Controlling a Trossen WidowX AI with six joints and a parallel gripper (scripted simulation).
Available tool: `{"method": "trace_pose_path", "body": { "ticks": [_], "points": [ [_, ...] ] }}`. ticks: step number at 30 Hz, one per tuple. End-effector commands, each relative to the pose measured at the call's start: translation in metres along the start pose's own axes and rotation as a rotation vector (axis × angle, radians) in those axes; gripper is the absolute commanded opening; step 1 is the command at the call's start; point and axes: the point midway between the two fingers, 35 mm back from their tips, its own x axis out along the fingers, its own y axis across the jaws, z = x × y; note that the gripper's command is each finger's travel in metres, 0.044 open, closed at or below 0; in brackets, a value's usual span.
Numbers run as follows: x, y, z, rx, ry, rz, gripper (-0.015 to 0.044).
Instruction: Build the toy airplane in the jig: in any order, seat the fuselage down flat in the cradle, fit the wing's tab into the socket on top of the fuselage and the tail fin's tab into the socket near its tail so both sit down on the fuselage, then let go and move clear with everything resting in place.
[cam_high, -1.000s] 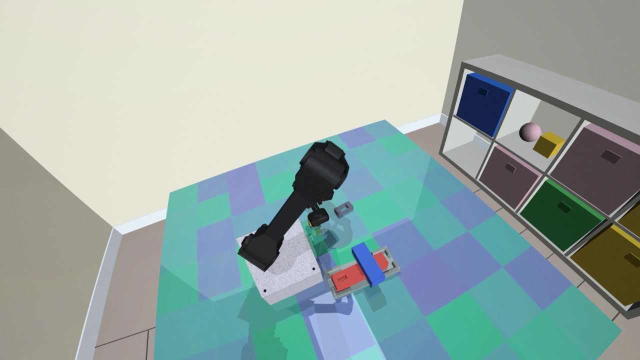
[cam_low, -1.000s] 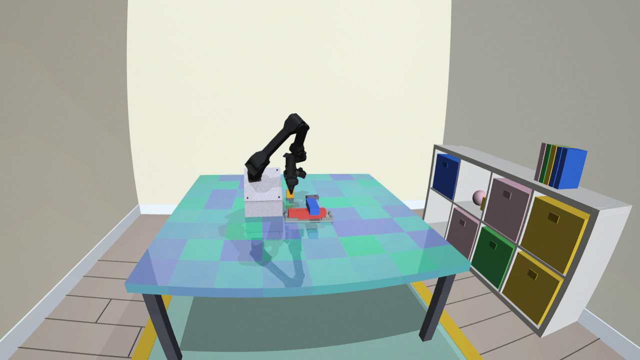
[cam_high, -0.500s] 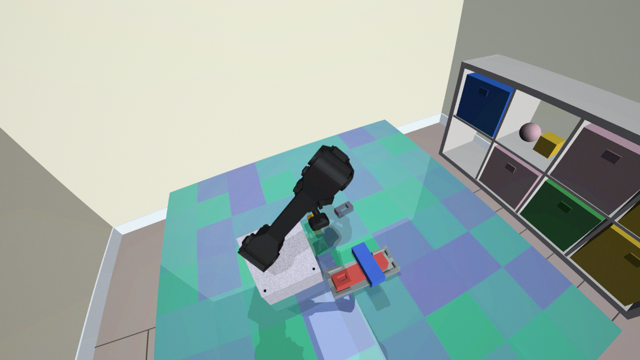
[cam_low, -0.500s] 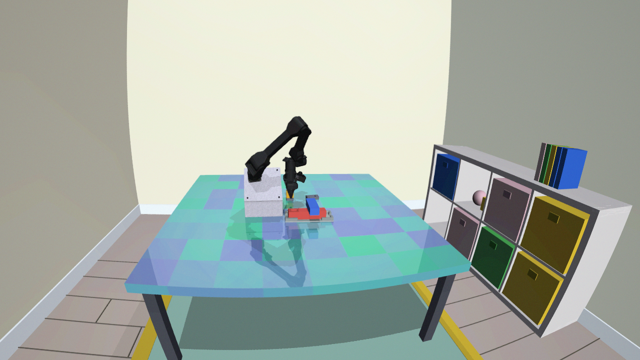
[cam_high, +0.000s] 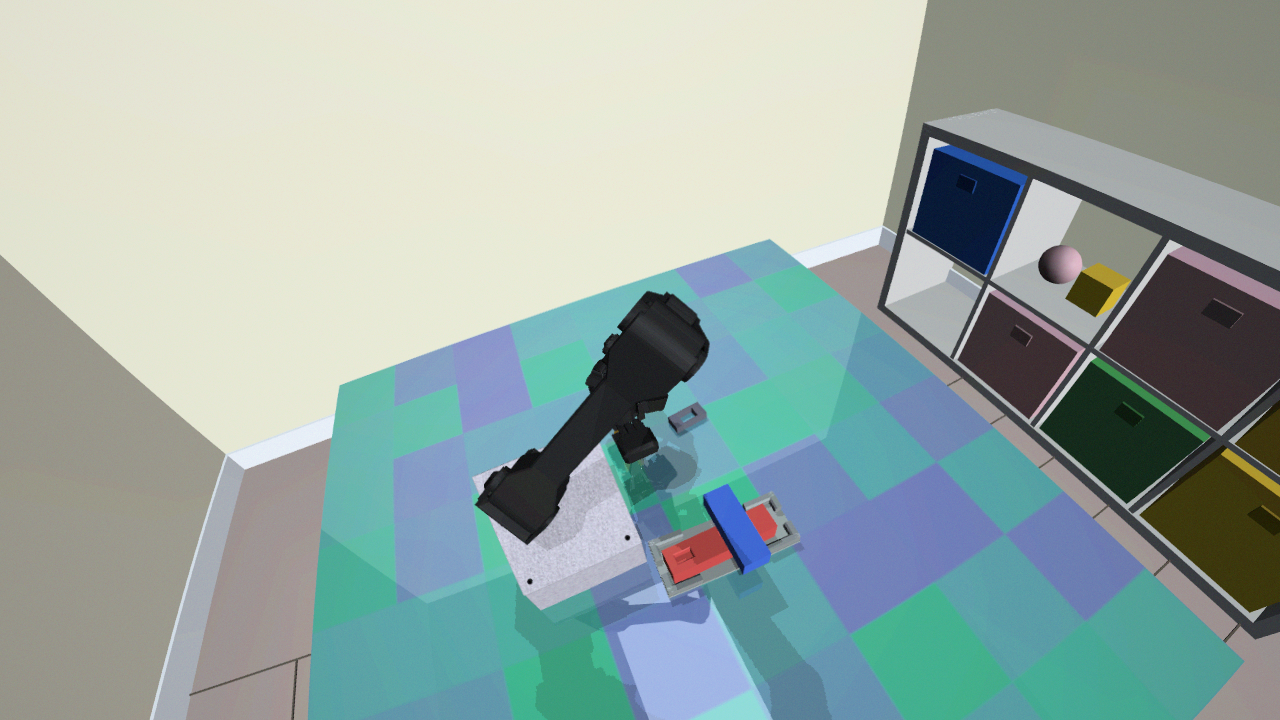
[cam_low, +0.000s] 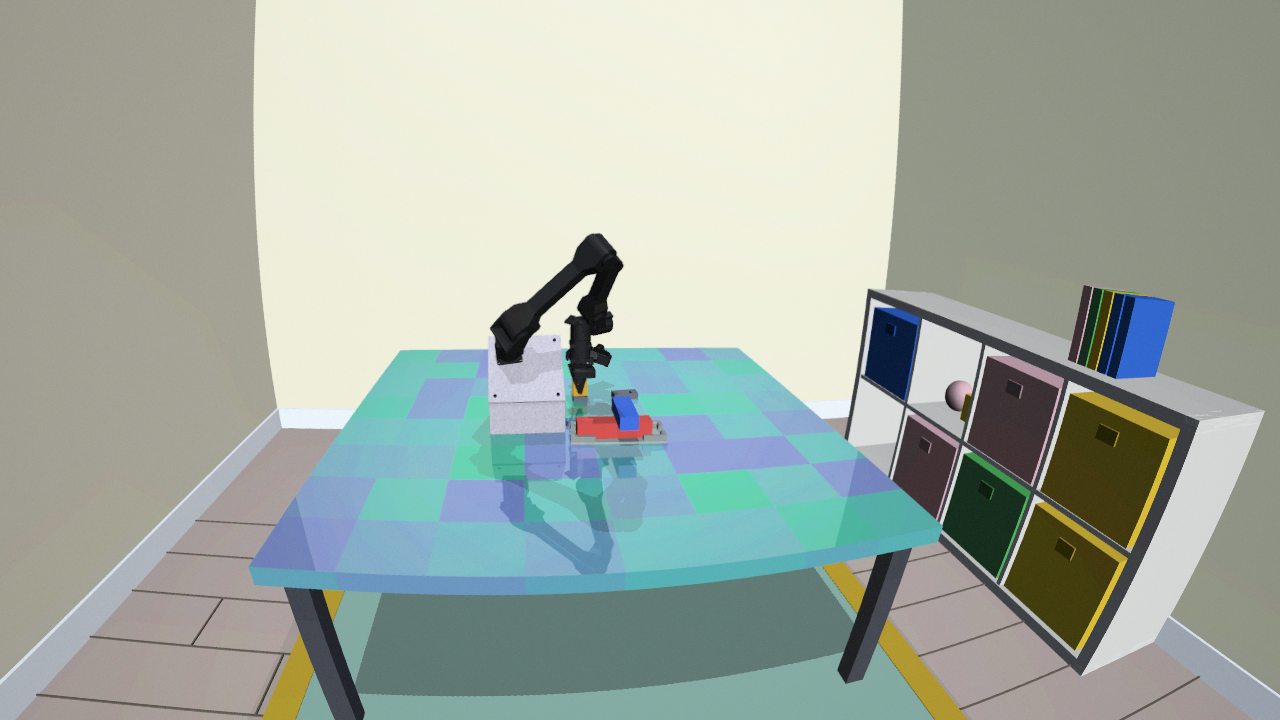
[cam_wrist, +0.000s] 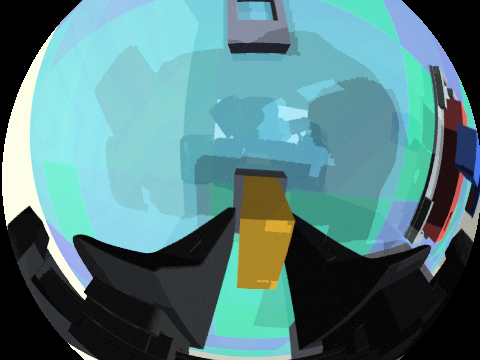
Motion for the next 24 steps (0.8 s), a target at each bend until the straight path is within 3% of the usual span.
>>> {"method": "trace_pose_path", "body": {
  "ticks": [1, 7, 24],
  "points": [
    [0.000, 0.000, 0.000, -0.004, -0.003, -0.002, 0.0040],
    [0.000, 0.000, 0.000, -0.004, -0.003, -0.002, 0.0000],
    [-0.036, 0.004, 0.006, -0.015, 0.005, 0.006, 0.0000]
  ]
}}
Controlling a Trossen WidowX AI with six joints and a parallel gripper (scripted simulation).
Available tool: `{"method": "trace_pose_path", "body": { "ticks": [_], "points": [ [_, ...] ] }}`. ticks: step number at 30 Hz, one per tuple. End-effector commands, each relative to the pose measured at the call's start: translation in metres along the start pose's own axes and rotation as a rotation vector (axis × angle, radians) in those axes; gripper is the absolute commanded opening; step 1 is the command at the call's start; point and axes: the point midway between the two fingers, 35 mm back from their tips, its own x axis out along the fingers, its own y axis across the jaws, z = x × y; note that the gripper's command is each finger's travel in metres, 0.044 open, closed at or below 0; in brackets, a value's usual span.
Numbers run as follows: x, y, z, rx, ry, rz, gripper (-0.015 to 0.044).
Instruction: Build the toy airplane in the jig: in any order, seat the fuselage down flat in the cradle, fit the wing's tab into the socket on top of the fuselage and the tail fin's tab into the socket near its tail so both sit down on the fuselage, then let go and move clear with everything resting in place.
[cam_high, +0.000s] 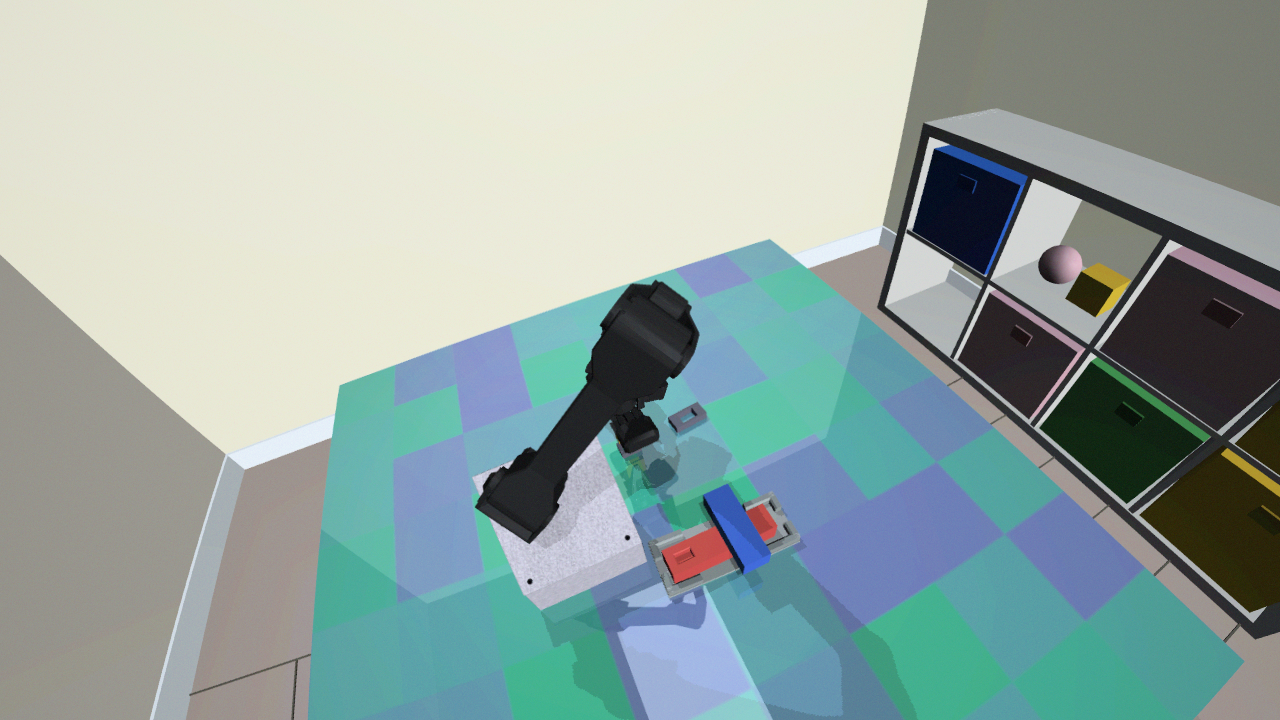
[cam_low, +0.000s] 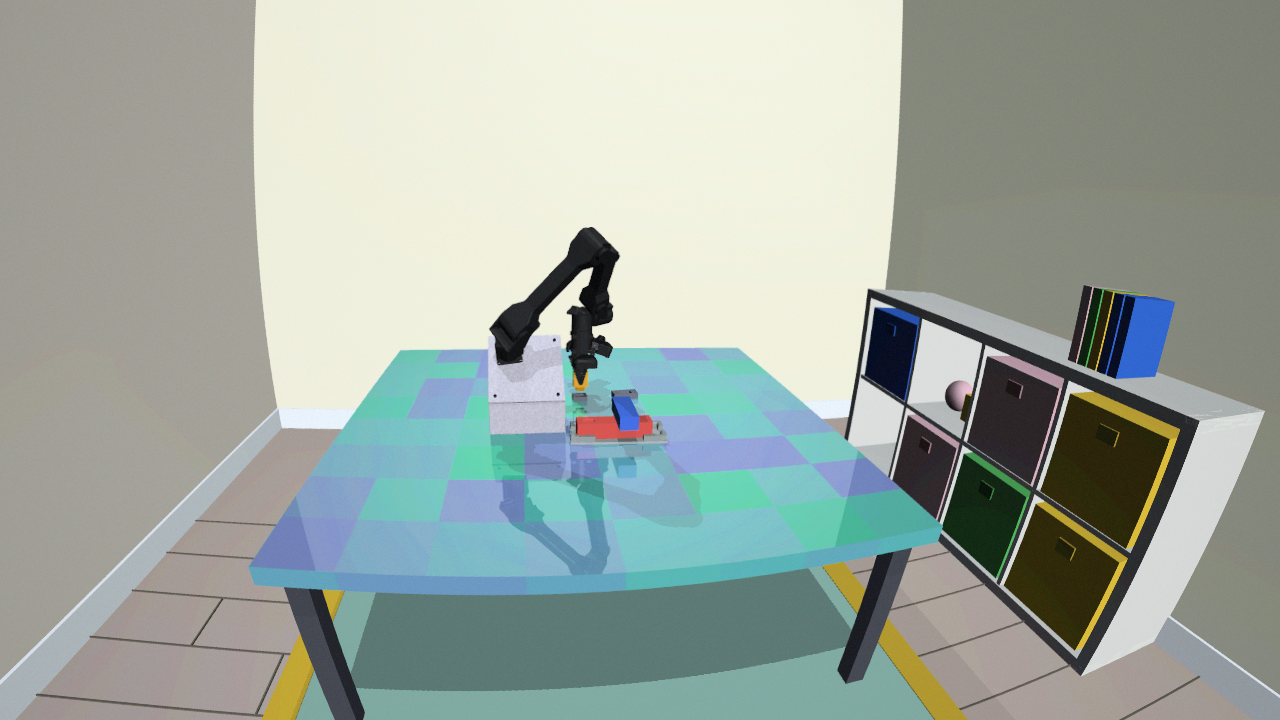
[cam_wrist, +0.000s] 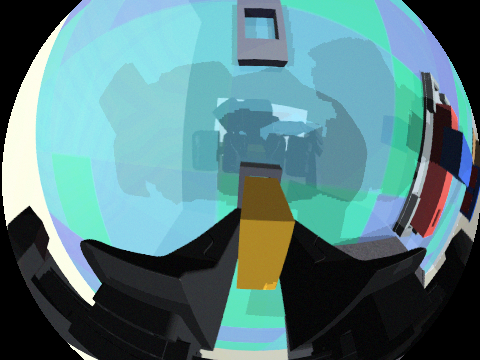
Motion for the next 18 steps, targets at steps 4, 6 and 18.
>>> {"method": "trace_pose_path", "body": {
  "ticks": [4, 6, 18],
  "points": [
    [-0.022, 0.003, 0.004, 0.009, -0.006, 0.010, 0.0000],
    [-0.028, 0.003, 0.005, 0.009, -0.007, 0.010, 0.0000],
    [-0.065, 0.003, 0.004, 0.013, -0.009, 0.011, 0.0000]
  ]
}}
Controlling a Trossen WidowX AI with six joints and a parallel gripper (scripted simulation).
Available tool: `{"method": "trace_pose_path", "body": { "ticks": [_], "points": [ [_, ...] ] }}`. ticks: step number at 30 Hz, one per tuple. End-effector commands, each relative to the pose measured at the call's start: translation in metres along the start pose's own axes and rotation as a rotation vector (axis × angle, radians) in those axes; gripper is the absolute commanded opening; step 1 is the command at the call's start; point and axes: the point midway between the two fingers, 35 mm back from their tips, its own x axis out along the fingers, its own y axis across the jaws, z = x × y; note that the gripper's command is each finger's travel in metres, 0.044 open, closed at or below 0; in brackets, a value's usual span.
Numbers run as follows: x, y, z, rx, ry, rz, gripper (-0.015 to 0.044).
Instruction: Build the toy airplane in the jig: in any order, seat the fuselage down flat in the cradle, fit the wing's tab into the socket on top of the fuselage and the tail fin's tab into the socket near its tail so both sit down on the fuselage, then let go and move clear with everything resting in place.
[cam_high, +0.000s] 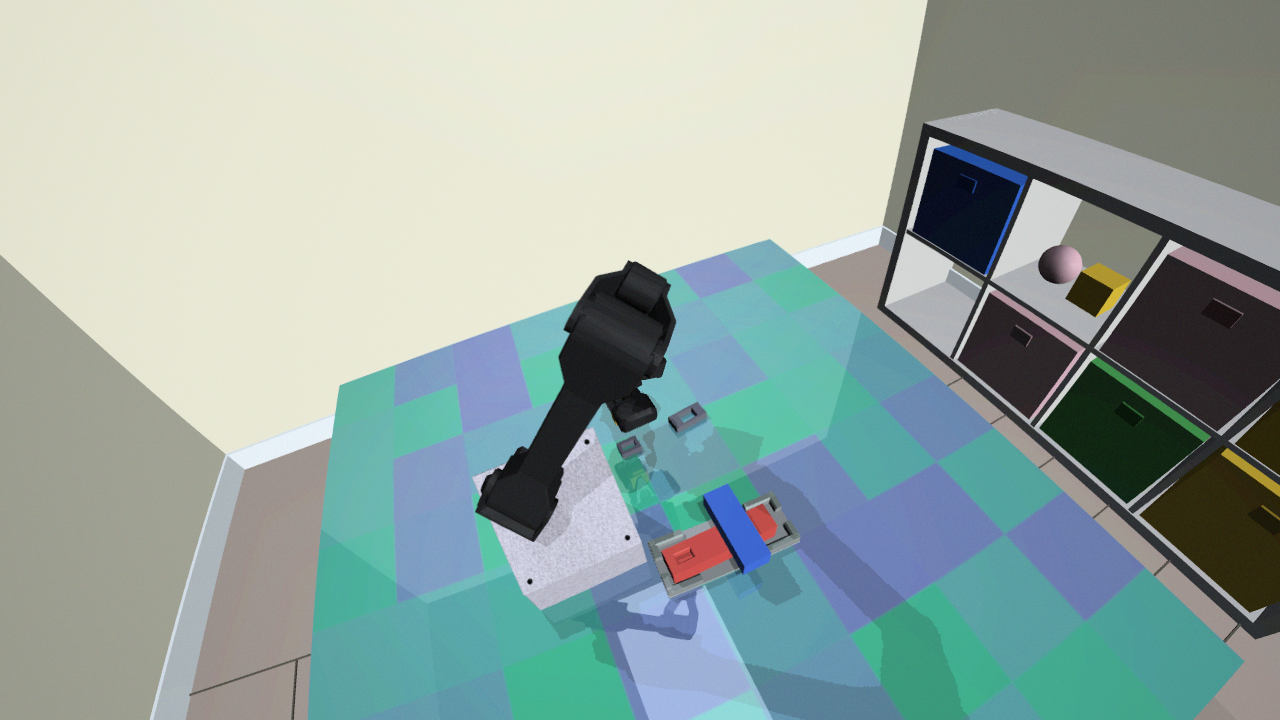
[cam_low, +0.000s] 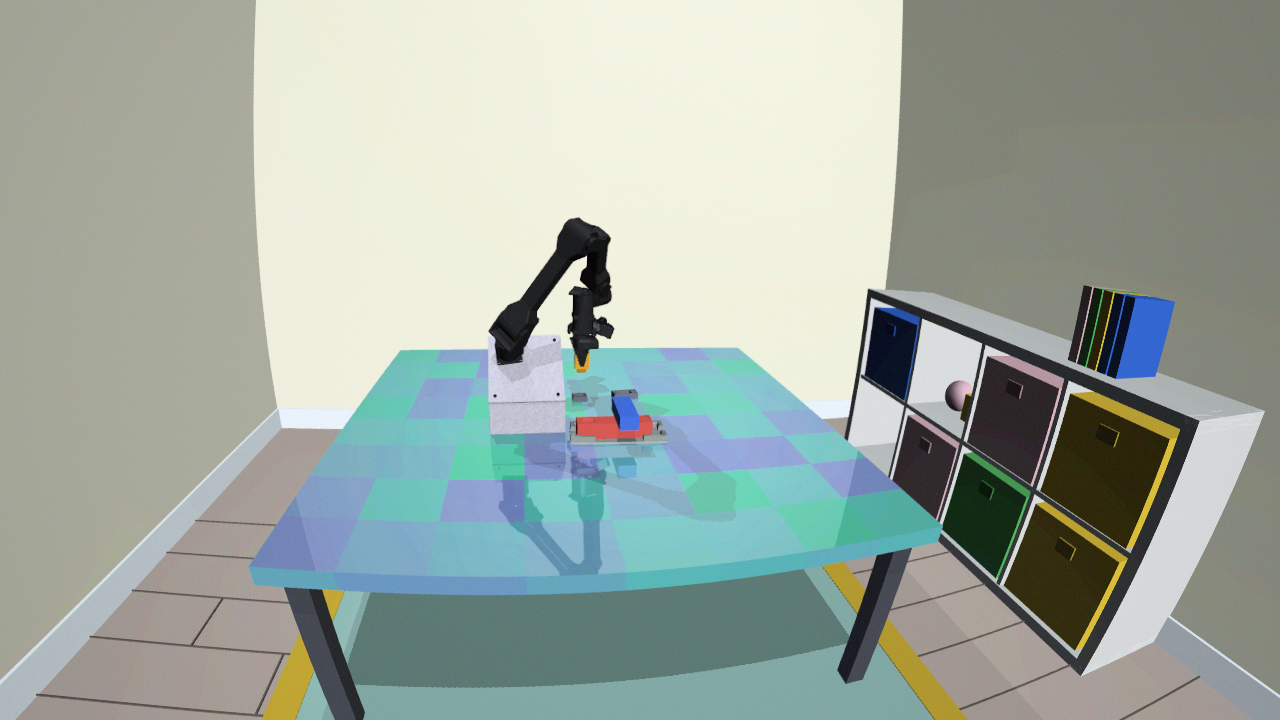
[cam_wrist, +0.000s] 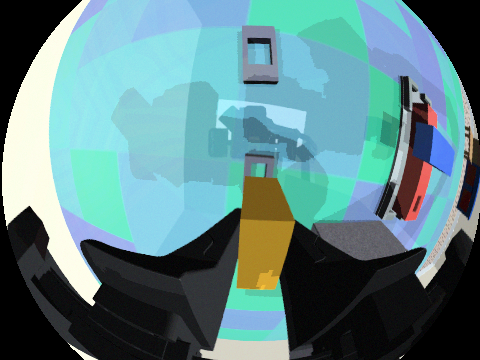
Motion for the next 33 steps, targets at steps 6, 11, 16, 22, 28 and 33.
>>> {"method": "trace_pose_path", "body": {
  "ticks": [6, 11, 16, 22, 28, 33],
  "points": [
    [-0.030, 0.000, -0.001, 0.011, -0.005, 0.006, 0.0000],
    [-0.046, -0.002, -0.004, 0.013, -0.006, 0.004, 0.0000],
    [-0.054, -0.003, -0.005, 0.014, -0.006, 0.002, 0.0000],
    [-0.054, -0.016, 0.002, 0.011, -0.004, 0.019, 0.0000],
    [-0.053, -0.033, 0.010, 0.008, -0.003, 0.039, 0.0000],
    [-0.051, -0.048, 0.016, 0.007, -0.003, 0.052, 0.0000]
  ]
}}
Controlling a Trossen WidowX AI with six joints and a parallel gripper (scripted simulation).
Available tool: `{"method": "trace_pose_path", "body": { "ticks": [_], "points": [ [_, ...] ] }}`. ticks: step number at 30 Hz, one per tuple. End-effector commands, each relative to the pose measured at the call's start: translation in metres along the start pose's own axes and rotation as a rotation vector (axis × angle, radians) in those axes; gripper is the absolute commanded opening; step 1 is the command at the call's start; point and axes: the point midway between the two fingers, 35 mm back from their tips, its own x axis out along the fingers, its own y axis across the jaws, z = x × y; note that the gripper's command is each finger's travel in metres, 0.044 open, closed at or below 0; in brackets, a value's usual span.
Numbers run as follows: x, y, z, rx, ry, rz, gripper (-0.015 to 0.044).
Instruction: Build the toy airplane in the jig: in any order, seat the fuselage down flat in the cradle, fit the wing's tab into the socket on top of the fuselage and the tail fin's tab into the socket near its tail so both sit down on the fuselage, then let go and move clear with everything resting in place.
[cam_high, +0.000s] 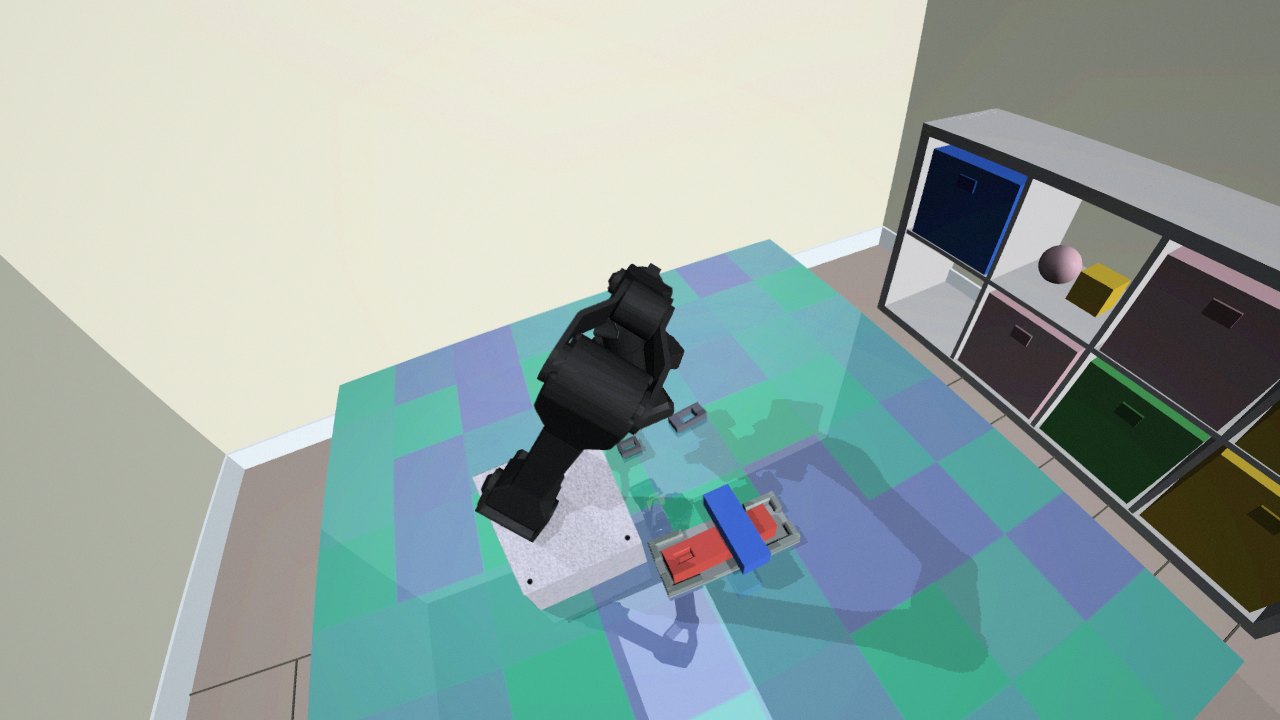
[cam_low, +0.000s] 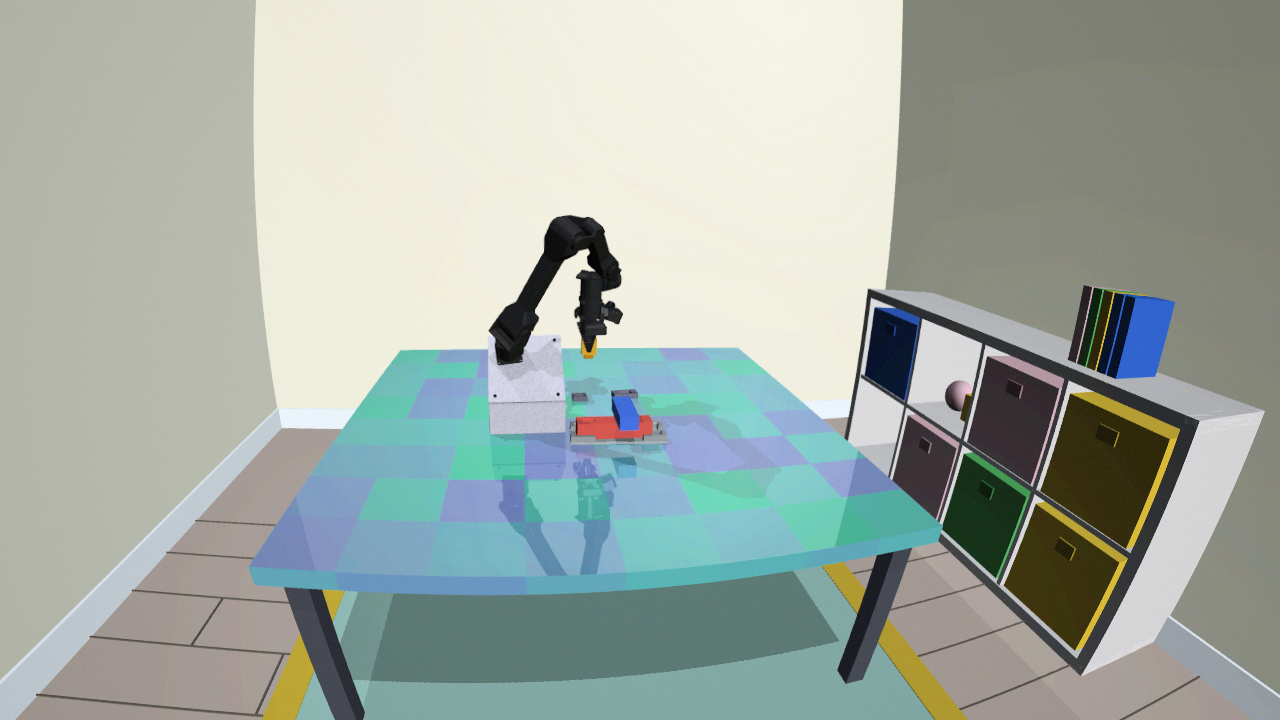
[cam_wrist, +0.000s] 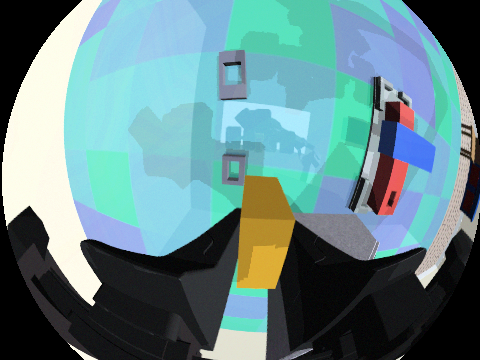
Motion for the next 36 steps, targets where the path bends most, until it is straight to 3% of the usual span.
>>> {"method": "trace_pose_path", "body": {
  "ticks": [1, 36],
  "points": [
    [0.000, -0.013, 0.005, -0.003, -0.006, 0.011, 0.0000],
    [0.017, -0.124, 0.012, 0.004, -0.022, 0.038, 0.0000]
  ]
}}
